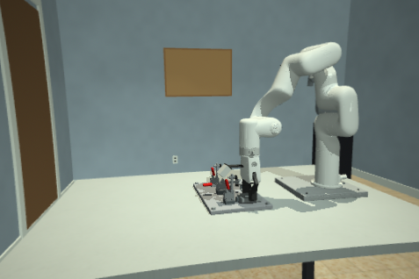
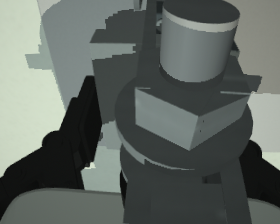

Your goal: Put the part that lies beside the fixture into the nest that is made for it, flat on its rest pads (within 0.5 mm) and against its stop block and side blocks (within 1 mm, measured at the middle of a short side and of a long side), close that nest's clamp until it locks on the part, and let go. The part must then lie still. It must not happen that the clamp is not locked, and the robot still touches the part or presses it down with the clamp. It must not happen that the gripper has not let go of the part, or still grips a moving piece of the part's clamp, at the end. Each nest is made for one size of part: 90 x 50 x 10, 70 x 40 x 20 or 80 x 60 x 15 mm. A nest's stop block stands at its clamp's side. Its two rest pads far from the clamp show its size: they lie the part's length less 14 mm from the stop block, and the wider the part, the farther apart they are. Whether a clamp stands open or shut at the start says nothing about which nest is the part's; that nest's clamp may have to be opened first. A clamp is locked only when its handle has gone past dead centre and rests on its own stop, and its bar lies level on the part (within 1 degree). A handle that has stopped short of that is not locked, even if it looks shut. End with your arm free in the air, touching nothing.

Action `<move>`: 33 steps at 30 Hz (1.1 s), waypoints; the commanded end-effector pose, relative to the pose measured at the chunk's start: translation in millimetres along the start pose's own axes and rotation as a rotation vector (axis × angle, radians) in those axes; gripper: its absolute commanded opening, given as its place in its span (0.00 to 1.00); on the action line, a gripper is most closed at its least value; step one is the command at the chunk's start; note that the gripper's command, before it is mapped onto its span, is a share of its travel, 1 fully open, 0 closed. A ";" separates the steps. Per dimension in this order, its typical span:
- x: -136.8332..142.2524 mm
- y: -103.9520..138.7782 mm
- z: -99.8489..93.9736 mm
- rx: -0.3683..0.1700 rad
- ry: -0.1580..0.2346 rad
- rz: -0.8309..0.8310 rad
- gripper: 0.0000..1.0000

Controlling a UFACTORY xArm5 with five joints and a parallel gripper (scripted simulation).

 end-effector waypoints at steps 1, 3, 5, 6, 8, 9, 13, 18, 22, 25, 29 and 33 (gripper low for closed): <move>-0.1 -1.3 -1.1 0.004 0.000 0.000 0.00; 0.0 -1.4 -1.1 0.004 0.000 0.000 0.00; 0.0 -1.4 -1.1 0.004 0.000 0.000 0.00; 0.2 -1.5 -1.1 0.004 0.000 0.000 0.00; 0.7 -1.9 -1.1 0.004 0.000 0.000 0.00; 1.0 -2.1 -1.1 0.004 0.000 0.000 0.00; 2.1 -2.9 -1.1 0.004 0.000 0.000 0.00; 2.4 -3.1 -1.1 0.004 0.000 0.000 0.00; 2.4 -3.1 -1.1 0.004 0.000 0.000 0.00; 2.4 -3.1 -1.1 0.004 0.000 0.000 0.00; 2.4 -3.1 -1.1 0.004 0.000 0.000 0.00; 2.4 -3.1 -1.1 0.004 0.000 0.000 1.00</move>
Point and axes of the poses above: the point where the finger pads meet when closed, its own z axis out along the fingers, its own x axis across the jaws, y = z × x, the point moved 2 cm from there along -z, back along the fingers, and after that the axes turned 9 degrees about -z, right-handed, at the moved point
